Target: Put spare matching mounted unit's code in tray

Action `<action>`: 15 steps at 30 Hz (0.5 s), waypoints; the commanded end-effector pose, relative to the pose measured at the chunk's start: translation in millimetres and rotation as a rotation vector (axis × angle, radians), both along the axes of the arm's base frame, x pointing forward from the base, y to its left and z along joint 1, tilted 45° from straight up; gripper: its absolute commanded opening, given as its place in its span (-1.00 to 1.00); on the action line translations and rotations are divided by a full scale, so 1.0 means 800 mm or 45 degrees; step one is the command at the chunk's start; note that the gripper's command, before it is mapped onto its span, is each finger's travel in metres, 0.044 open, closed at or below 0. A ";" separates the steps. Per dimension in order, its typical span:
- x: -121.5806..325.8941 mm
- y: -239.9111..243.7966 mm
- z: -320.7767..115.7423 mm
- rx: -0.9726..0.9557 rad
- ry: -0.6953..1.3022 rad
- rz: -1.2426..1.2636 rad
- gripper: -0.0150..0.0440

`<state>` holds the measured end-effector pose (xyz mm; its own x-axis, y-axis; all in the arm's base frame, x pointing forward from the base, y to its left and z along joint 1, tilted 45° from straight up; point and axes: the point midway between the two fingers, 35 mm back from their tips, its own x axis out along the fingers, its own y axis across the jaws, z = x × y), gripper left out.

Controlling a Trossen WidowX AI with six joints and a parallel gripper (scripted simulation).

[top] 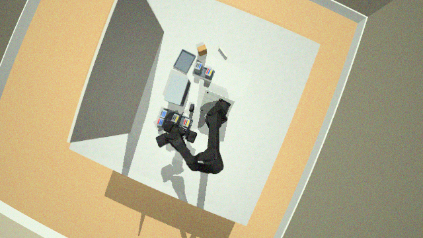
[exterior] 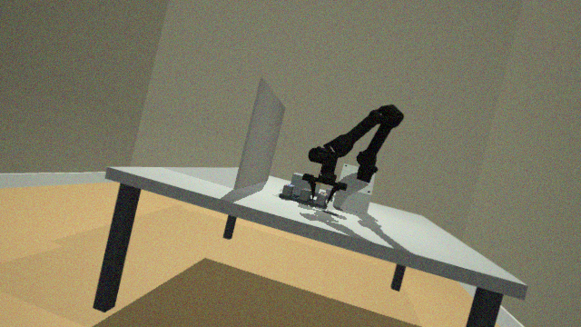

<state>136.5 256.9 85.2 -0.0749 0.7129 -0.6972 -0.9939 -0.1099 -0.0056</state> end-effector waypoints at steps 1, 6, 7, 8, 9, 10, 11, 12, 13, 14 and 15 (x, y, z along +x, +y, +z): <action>-0.001 0.002 -0.005 -0.003 0.003 -0.007 0.53; -0.001 0.002 -0.004 -0.001 0.002 -0.001 0.44; -0.001 0.002 -0.004 -0.001 0.002 -0.001 0.35; -0.001 0.002 -0.004 -0.001 0.002 -0.001 0.26; -0.001 0.002 -0.004 -0.001 0.002 -0.001 0.17; -0.001 0.002 -0.004 -0.001 0.002 -0.001 0.08; -0.001 0.002 -0.004 -0.001 0.002 -0.001 0.06; -0.001 0.002 -0.004 -0.001 0.002 -0.001 0.04; -0.001 0.002 -0.004 -0.001 0.002 -0.001 0.01; -0.001 0.002 -0.004 -0.001 0.002 -0.001 -0.01; -0.001 0.002 -0.004 -0.001 0.002 -0.001 -0.03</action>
<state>135.3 258.3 82.0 -0.0758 0.7122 -0.6979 -0.9940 -0.1090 -0.0032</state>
